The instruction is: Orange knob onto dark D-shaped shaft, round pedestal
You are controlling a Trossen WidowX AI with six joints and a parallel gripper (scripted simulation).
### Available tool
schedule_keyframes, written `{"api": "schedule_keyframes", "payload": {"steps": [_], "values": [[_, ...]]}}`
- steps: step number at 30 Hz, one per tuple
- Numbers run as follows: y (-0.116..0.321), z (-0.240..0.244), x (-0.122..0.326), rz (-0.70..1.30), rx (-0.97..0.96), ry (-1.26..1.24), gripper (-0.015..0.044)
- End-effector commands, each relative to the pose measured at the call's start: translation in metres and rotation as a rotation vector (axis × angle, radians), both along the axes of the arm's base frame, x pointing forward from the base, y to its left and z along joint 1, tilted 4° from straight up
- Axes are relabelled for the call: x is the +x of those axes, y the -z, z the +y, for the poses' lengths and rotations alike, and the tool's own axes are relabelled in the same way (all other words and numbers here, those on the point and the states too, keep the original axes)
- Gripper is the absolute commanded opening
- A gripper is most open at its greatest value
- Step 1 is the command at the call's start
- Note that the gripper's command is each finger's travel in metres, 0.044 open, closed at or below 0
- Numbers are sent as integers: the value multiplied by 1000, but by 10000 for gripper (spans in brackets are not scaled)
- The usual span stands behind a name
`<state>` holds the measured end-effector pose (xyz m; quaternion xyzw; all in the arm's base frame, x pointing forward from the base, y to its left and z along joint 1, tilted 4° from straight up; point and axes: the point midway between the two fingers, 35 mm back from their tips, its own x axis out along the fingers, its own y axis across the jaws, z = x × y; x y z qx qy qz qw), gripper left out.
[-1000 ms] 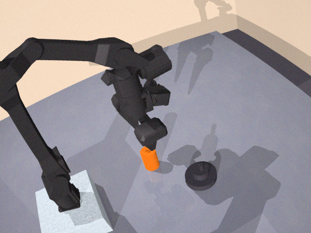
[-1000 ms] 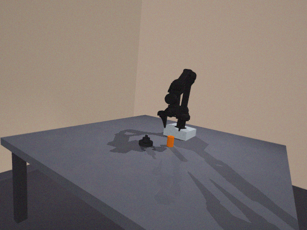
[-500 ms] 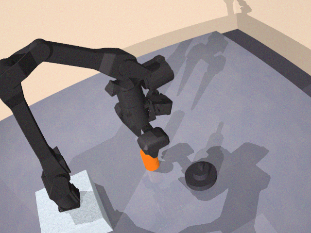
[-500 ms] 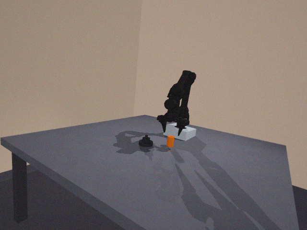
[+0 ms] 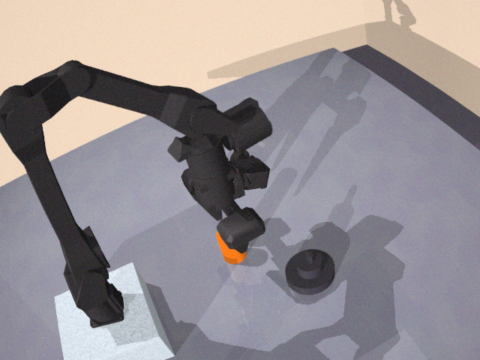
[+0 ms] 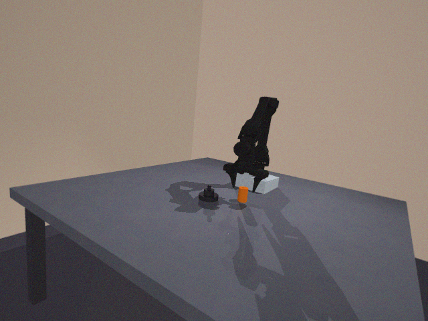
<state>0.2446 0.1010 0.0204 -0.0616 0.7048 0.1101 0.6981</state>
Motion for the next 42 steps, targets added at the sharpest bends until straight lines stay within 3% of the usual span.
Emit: {"api": "schedule_keyframes", "payload": {"steps": [1,24,34,40,42], "values": [[9,-1,-2,10,-9,4,440],[43,0,-6,11,-9,4,440],[43,0,-6,11,-9,4,177],[43,0,-6,11,-9,4,138],[43,0,-6,11,-9,4,85]]}}
